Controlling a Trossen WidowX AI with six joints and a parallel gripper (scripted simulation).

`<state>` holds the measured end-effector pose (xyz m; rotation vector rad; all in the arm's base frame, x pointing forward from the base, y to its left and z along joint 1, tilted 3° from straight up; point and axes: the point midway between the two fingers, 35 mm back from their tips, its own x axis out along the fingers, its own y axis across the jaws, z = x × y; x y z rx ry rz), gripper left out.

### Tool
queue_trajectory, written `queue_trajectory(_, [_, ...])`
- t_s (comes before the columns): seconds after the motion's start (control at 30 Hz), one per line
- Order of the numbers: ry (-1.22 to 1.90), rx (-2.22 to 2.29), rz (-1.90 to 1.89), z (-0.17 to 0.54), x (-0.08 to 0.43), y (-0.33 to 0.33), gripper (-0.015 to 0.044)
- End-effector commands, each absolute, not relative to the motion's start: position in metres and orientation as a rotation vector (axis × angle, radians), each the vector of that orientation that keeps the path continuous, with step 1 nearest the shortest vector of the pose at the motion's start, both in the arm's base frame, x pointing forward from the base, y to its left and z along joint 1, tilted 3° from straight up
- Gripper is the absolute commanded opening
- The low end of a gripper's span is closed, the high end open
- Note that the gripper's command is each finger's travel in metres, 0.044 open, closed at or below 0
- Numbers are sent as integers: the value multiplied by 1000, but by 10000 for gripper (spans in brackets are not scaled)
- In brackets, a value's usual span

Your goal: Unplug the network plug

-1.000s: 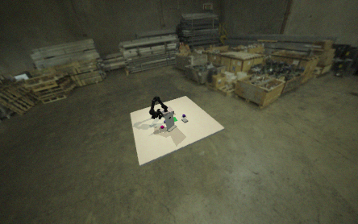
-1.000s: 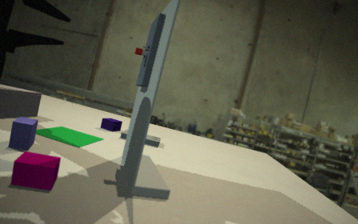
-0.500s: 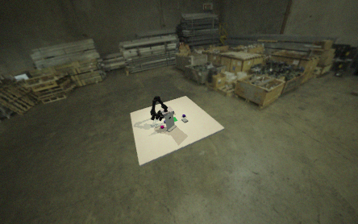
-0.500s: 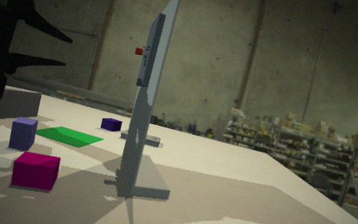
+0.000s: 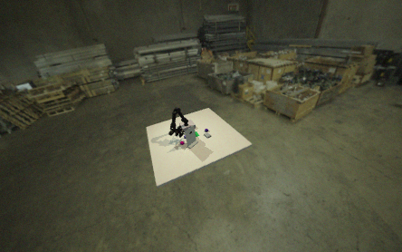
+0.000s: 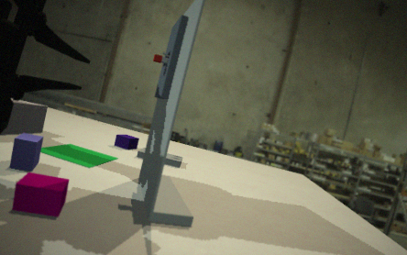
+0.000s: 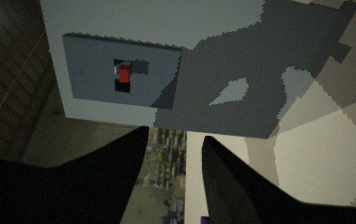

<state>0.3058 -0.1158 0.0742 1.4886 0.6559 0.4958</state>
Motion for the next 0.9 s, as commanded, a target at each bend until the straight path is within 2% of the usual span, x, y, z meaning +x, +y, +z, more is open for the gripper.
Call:
queue_trajectory(0.0, [653,1487,498,74,310,-116,156])
queue_trajectory(0.87, [629,1481,523,94,334,-108,156])
